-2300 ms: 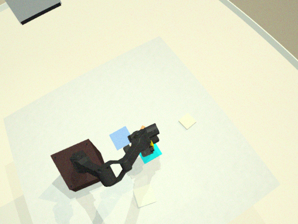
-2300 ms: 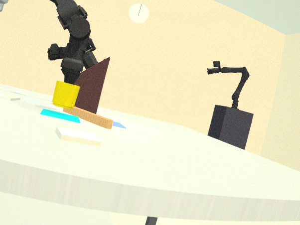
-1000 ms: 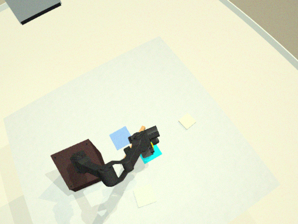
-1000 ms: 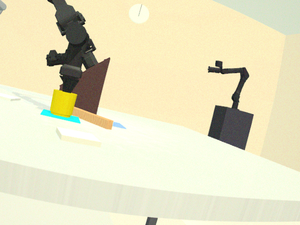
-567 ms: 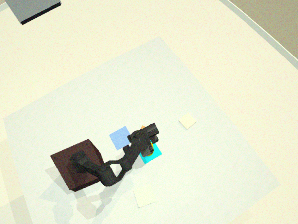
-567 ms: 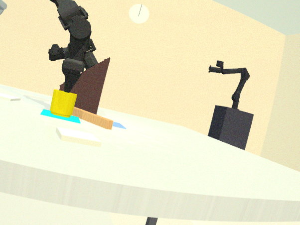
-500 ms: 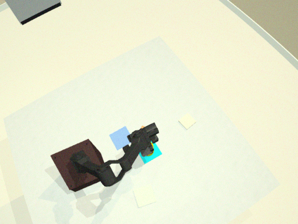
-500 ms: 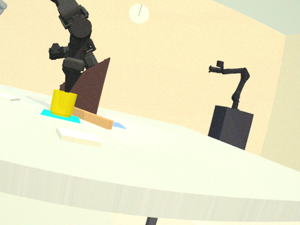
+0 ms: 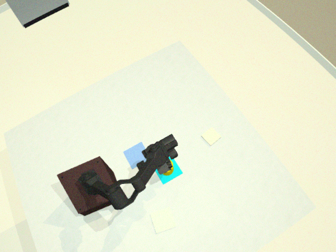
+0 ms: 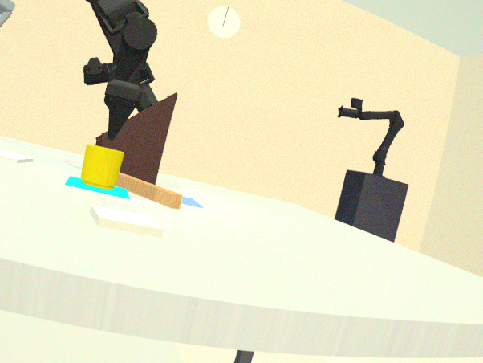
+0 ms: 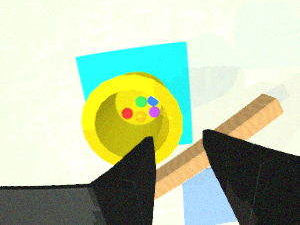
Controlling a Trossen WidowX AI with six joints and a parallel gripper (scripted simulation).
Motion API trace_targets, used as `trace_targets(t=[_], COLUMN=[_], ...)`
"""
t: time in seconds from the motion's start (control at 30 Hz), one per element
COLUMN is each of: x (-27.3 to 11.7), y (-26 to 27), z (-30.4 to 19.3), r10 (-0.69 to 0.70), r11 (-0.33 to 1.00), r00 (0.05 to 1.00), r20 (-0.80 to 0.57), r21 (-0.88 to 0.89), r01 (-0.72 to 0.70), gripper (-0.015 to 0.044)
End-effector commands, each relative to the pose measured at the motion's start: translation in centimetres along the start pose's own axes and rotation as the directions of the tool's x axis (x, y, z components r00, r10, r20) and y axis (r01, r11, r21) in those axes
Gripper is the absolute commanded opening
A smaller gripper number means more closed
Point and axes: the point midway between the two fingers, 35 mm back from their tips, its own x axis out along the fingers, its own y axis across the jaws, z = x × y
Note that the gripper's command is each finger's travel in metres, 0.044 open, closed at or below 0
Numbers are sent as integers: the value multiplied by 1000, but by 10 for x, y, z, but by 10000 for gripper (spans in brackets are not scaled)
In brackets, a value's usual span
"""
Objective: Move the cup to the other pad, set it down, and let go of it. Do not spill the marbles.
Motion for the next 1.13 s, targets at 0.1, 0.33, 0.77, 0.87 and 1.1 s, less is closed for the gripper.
trace_targets(t=[0.1,0.33,0.77,0.87,1.1], x=[0,-4,-62,-60,-60], y=[0,1,0,0,0], z=[0,0,-2,-3,-3], r10=[0,0,1,6,6], r11=[1000,1000,1000,1000,1000], r00=[1000,1000,1000,1000,1000], r20=[0,-1,-2,2,2], r21=[0,1,7,-2,-2], r01=[0,0,-1,-6,-6], gripper=[252,435,440,440,440])
